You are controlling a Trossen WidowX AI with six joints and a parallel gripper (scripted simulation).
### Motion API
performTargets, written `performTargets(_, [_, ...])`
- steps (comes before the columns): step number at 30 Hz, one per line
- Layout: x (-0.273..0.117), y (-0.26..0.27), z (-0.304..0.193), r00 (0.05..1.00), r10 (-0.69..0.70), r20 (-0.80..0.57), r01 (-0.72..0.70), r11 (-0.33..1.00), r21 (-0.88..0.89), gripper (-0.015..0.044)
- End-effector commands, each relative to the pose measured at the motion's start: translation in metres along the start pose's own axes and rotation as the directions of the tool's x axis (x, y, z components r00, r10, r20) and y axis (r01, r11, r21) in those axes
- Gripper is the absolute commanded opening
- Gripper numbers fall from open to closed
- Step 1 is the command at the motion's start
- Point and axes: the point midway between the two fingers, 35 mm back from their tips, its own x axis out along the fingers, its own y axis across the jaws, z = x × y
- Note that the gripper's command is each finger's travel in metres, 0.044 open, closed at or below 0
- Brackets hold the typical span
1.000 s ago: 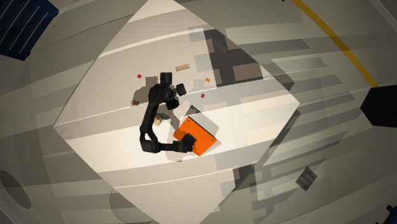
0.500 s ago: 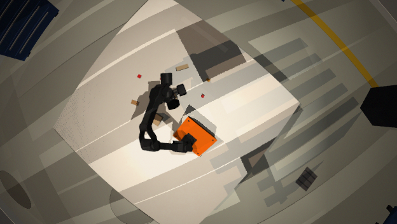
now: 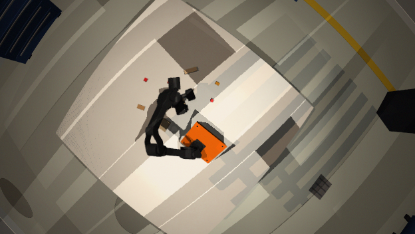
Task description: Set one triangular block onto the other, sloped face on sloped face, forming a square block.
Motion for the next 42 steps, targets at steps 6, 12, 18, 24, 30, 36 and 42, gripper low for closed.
performTargets(6, [0.015,0.000,0.002,1.000,-0.005,0.000,0.005,1.000,0.006,0.0440])
performTargets(12, [0.025,0.000,0.004,1.000,-0.006,0.000,0.006,1.000,0.006,0.0440])
performTargets(18, [0.035,0.000,0.007,1.000,-0.006,0.001,0.006,1.000,0.005,0.0440])
performTargets(24, [0.043,0.000,0.009,1.000,-0.007,0.001,0.007,1.000,0.005,0.0440])
performTargets(30, [0.043,0.000,0.009,1.000,-0.007,0.001,0.007,1.000,0.005,0.0309])
performTargets(36, [0.043,0.000,0.009,1.000,-0.007,0.001,0.007,1.000,0.005,0.0190])
performTargets(42, [0.043,0.000,0.009,1.000,-0.007,0.001,0.007,1.000,0.005,0.0111])
